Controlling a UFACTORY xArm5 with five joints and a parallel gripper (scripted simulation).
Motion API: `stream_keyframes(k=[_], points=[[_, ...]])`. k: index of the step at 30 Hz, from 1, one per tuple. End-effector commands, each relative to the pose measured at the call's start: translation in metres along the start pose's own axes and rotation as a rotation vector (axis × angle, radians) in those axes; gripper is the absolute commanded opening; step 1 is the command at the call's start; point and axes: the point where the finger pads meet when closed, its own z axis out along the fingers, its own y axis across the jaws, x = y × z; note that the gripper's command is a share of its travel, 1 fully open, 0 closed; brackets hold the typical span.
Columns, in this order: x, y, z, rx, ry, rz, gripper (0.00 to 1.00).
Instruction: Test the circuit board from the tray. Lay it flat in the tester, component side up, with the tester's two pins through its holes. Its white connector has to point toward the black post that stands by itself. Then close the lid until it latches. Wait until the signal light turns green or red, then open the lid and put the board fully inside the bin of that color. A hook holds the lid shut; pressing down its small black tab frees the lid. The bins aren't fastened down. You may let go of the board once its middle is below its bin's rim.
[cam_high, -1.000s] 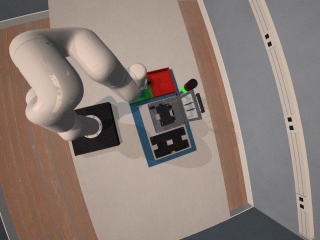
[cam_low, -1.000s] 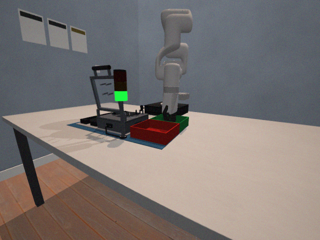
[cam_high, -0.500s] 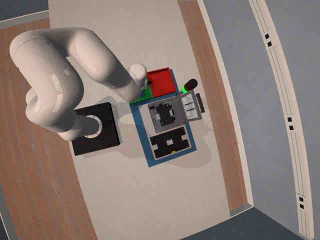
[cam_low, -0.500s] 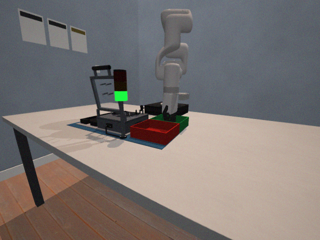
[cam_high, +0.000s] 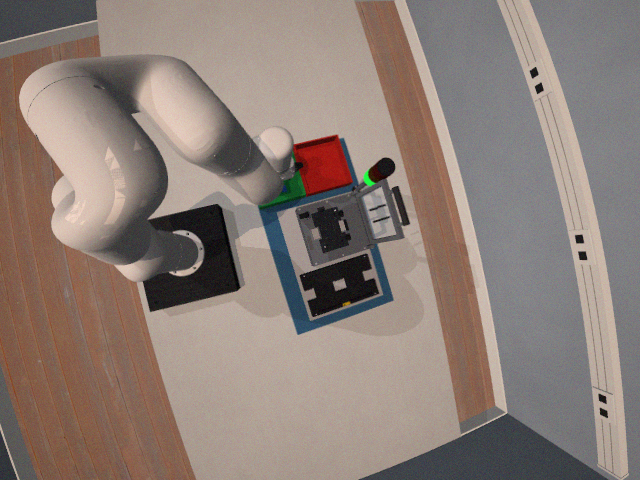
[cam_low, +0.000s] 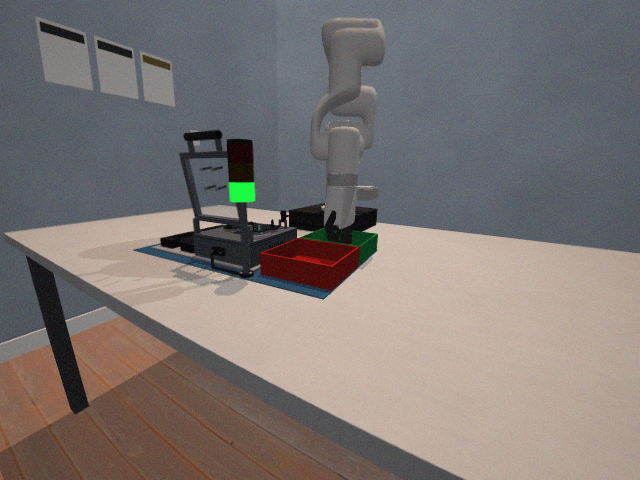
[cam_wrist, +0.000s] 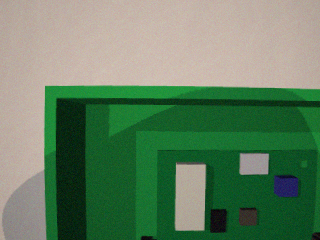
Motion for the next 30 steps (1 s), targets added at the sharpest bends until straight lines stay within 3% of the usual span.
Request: stream_keyframes(k=[1,15,16,30], points=[[0.0003,0.0005,0.0000,-0.001,0.001,0.000,0.79],[0.0003,0.0005,0.0000,-0.001,0.001,0.000,0.79],[0.0003,0.0005,0.0000,-0.001,0.001,0.000,1.00],[0.0003,0.0005,0.0000,-0.001,0.001,0.000,1.00]])
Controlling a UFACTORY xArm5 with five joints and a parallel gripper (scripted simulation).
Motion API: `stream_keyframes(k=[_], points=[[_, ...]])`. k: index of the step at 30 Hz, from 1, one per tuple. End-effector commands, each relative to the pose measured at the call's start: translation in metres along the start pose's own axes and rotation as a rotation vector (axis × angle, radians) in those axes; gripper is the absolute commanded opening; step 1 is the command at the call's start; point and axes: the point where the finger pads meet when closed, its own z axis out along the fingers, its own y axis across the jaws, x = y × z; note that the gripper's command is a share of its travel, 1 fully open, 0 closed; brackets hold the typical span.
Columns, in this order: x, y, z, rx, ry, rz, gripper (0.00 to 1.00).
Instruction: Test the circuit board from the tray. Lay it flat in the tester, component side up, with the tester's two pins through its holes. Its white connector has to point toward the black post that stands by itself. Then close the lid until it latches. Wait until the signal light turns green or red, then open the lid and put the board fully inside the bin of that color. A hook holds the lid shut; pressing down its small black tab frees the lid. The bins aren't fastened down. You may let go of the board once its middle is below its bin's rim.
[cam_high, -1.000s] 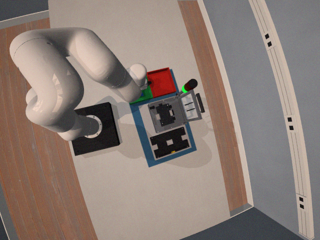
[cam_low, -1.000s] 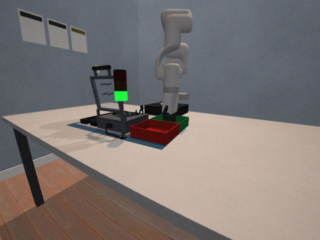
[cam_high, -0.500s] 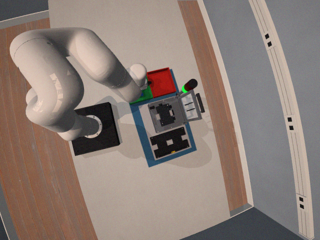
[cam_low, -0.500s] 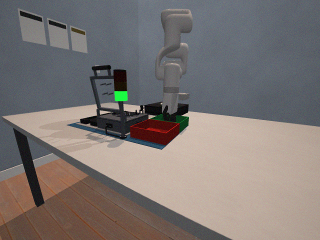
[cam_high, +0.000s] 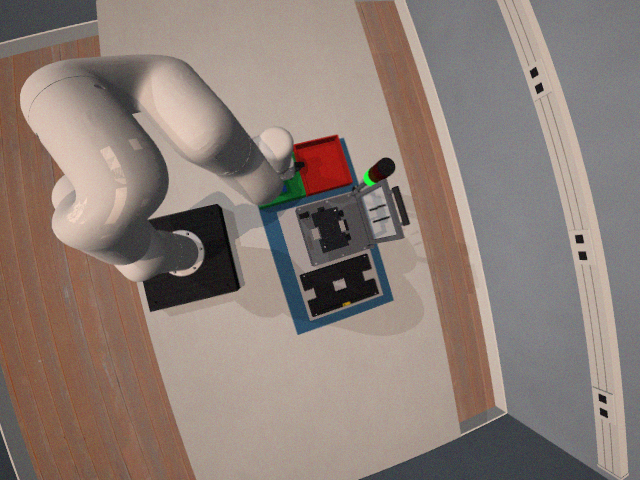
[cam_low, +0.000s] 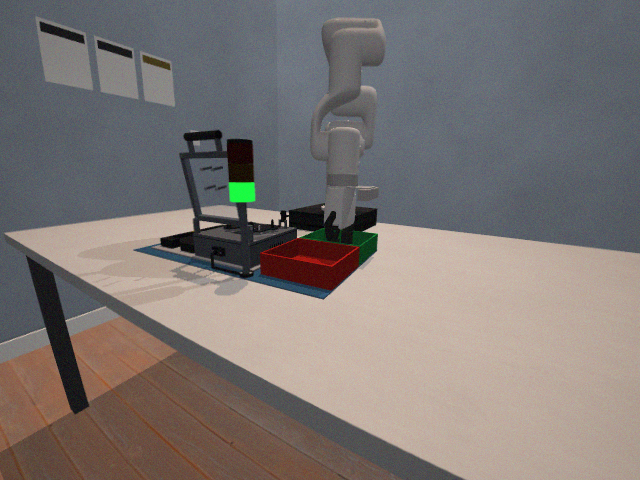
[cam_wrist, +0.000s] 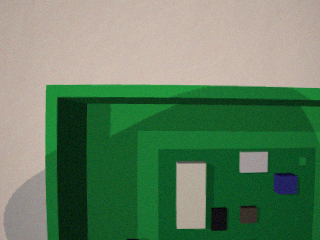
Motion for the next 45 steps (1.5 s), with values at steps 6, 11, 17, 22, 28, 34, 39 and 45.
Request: stream_keyframes(k=[6,11,17,22,28,34,39,45], points=[[0.001,0.001,-0.001,-0.003,0.001,0.000,1.00],[0.001,0.001,-0.001,-0.003,0.001,0.000,1.00],[0.001,0.001,-0.001,-0.003,0.001,0.000,1.00],[0.001,0.001,-0.001,-0.003,0.001,0.000,1.00],[0.001,0.001,-0.001,-0.003,0.001,0.000,1.00],[0.001,0.001,-0.008,-0.003,0.001,0.000,1.00],[0.000,0.001,-0.028,-0.003,0.001,0.000,1.00],[0.000,0.001,-0.054,-0.003,0.001,0.000,1.00]])
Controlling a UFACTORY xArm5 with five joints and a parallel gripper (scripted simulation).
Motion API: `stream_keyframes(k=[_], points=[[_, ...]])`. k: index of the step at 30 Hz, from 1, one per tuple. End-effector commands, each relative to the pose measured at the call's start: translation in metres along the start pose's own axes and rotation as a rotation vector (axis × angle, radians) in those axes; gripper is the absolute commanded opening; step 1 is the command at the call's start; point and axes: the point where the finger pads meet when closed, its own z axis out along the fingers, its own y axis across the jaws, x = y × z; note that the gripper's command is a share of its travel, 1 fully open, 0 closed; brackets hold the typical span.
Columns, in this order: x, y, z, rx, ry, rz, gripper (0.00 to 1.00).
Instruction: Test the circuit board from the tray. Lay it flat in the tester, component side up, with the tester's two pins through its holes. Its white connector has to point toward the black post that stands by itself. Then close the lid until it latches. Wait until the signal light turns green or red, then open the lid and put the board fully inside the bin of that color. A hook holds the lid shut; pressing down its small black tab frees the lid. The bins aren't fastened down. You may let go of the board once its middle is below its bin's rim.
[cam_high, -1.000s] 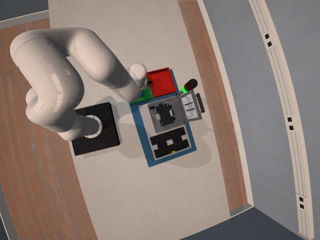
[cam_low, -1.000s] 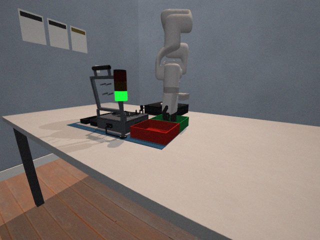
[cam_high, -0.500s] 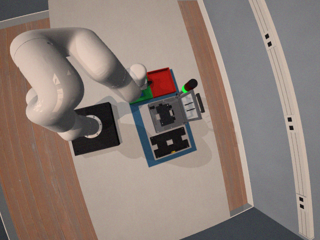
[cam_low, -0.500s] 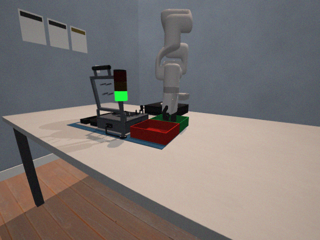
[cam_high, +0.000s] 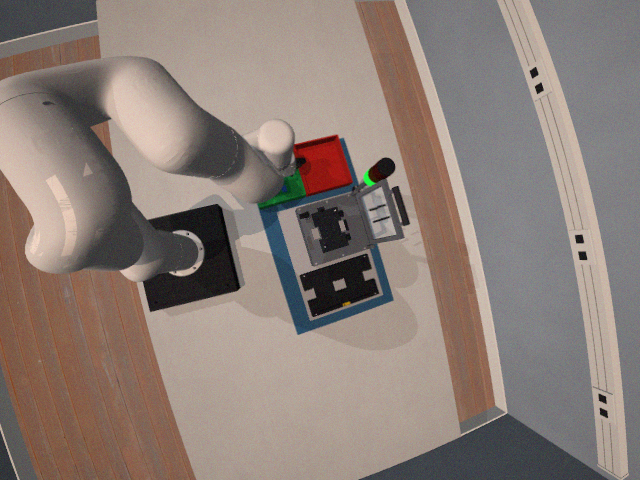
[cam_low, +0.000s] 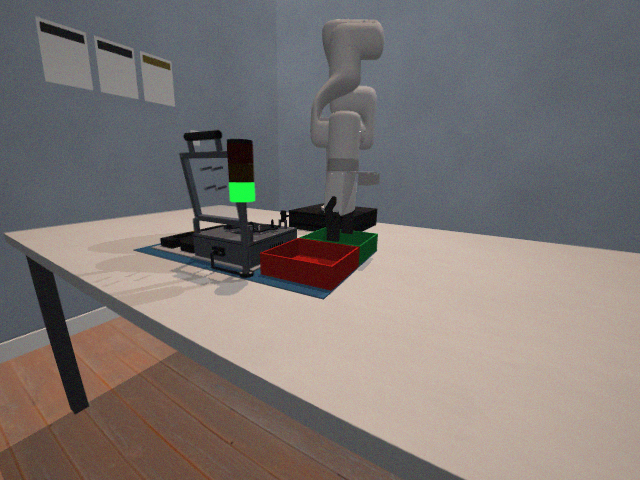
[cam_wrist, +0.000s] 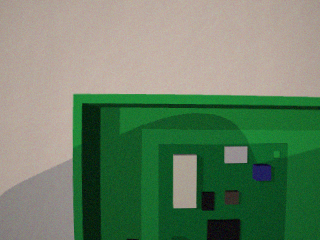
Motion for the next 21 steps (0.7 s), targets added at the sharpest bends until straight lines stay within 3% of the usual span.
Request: stream_keyframes(k=[1,11,21], points=[[0.000,0.001,-0.027,-0.002,0.001,0.000,1.00],[0.000,0.001,-0.092,-0.002,0.001,0.000,1.00],[0.000,0.001,-0.107,-0.002,0.001,0.000,1.00]])
